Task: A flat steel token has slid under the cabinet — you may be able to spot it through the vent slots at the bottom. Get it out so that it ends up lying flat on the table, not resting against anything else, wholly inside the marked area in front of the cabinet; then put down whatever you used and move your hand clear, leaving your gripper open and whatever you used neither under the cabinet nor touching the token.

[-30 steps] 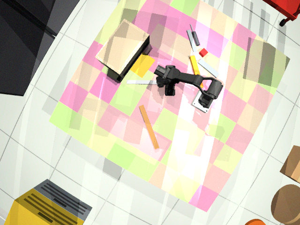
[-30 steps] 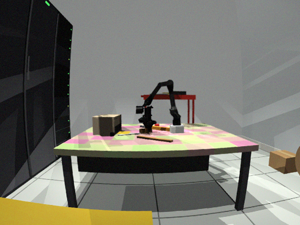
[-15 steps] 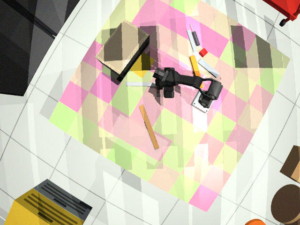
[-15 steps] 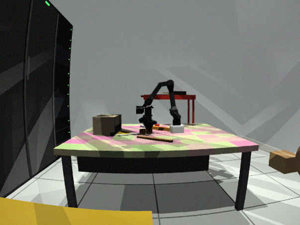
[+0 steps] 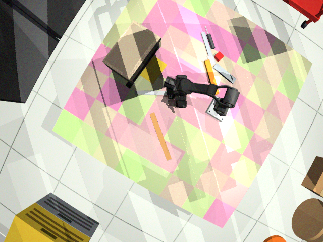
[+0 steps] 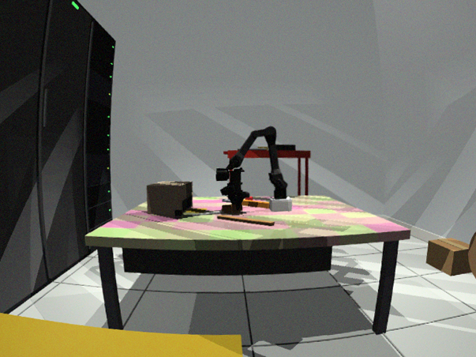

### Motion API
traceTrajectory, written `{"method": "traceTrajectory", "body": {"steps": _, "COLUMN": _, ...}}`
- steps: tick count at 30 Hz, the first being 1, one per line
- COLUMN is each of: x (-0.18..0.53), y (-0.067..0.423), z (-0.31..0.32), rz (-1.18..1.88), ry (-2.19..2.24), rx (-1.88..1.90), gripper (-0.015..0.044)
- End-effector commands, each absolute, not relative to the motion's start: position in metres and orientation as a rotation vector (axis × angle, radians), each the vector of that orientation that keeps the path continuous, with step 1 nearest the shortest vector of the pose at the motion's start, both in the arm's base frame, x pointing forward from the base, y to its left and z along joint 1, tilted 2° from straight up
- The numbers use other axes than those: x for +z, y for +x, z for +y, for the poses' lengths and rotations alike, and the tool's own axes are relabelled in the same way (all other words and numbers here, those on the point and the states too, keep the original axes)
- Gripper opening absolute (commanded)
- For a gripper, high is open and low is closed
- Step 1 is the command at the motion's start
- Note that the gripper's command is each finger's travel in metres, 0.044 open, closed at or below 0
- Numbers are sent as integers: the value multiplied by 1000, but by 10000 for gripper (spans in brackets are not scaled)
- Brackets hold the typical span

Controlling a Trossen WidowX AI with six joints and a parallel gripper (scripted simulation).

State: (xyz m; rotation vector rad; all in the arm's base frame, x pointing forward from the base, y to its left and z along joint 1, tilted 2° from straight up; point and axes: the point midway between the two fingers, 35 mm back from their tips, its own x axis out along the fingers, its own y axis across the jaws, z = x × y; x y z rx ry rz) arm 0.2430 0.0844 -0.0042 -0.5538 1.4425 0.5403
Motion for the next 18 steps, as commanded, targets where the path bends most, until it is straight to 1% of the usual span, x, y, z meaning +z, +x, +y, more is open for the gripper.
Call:
{"method": "traceTrajectory", "body": {"steps": 1, "x": -4, "y": 242, "z": 89, "rz": 1439, "ry": -554, "rx": 541, "gripper": 0}}
{"method": "traceTrajectory", "body": {"steps": 18, "x": -4, "y": 236, "z": 105, "rz": 1439, "ry": -553, "rx": 543, "gripper": 0}}
